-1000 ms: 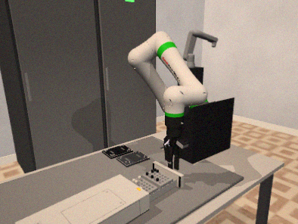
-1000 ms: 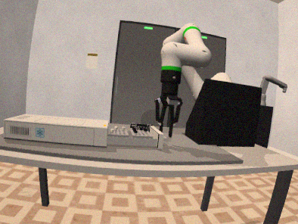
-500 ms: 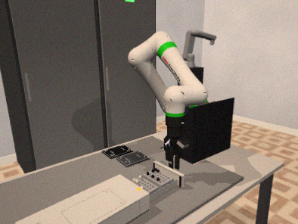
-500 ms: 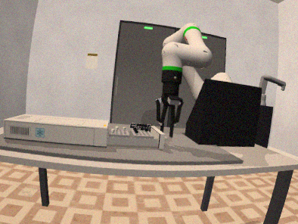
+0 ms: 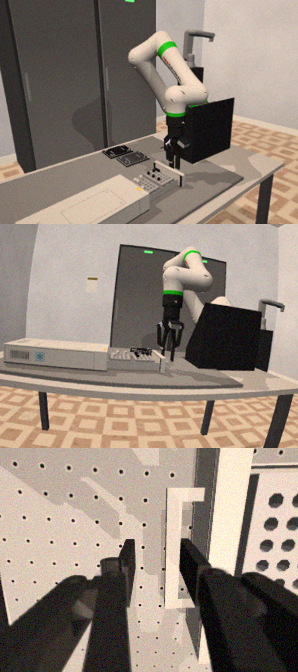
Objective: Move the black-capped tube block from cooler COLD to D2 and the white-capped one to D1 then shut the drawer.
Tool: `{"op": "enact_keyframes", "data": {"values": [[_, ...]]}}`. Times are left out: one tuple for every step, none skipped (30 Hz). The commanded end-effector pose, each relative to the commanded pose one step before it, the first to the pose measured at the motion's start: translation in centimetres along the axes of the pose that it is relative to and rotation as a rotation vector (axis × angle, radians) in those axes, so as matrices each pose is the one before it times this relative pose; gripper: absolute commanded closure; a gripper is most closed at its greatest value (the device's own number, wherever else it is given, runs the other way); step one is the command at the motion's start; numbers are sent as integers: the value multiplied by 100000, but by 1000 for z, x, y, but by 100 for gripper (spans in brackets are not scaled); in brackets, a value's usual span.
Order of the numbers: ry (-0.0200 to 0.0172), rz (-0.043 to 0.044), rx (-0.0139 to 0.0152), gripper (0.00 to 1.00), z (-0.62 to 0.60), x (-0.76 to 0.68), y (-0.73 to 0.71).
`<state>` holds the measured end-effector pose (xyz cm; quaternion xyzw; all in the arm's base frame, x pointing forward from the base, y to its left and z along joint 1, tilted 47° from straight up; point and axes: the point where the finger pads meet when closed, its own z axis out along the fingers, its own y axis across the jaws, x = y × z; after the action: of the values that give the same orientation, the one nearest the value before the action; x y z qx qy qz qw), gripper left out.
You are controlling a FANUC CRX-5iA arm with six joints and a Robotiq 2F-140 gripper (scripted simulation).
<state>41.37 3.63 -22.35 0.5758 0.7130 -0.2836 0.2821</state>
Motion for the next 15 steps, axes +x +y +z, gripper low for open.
{"op": "enact_keyframes", "data": {"values": [[81, -18, -173, 66, -83, 44, 6], [0, 0, 0, 66, 0, 0, -33], [0, 0, 0, 66, 0, 0, -33], [0, 0, 0, 66, 0, 0, -33], [0, 0, 0, 66, 0, 0, -33], [0, 0, 0, 66, 0, 0, -33], [0, 0, 0, 66, 0, 0, -33], [0, 0, 0, 66, 0, 0, -33], [0, 0, 0, 66, 0, 0, -33], [0, 0, 0, 66, 0, 0, -33], [0, 0, 0, 66, 0, 0, -33], [0, 0, 0, 66, 0, 0, -1], [0, -3, -3, 66, -1, 1, 9], [3, 1, -4, 66, -1, 1, -2], [0, 0, 0, 66, 0, 0, 0]]}}
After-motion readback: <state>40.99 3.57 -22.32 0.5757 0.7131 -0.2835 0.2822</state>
